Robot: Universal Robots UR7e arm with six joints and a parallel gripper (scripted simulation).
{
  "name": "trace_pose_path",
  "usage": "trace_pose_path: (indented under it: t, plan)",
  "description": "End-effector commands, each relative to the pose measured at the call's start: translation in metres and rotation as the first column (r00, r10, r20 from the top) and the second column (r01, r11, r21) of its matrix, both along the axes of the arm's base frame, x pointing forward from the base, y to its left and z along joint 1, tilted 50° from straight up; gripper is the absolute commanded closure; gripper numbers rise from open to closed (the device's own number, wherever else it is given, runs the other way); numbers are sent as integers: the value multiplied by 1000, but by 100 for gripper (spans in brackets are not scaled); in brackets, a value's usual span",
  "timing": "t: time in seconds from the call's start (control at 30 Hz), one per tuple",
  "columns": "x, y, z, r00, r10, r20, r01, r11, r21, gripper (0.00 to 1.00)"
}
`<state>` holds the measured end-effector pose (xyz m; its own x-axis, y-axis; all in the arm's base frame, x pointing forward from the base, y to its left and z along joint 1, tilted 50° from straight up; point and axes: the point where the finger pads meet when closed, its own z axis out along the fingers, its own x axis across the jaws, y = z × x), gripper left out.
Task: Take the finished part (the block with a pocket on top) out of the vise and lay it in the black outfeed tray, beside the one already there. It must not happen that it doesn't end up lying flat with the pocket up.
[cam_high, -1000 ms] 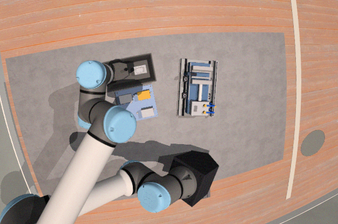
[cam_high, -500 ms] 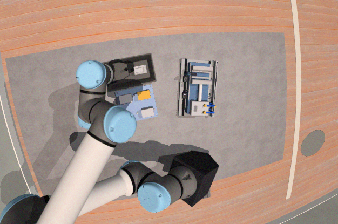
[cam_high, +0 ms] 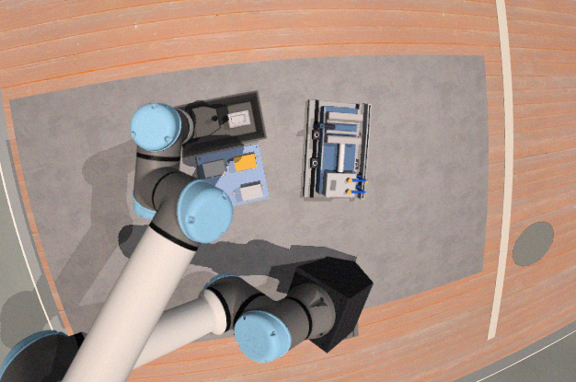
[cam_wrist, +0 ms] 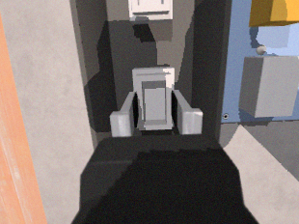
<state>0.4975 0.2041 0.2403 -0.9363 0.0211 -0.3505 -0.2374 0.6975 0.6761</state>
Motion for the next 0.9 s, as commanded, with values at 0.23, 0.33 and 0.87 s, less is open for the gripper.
trace_pose_path:
  t: [0.23, 0.33, 0.87]
  plan:
    - [1, 3, -2, 1000, 0, 1, 0, 1000, 0, 100]
    - [2, 4, -3, 1000, 0, 1, 0, 1000, 0, 100]
    - [3, 8, -7, 1000, 0, 1, 0, 1000, 0, 100]
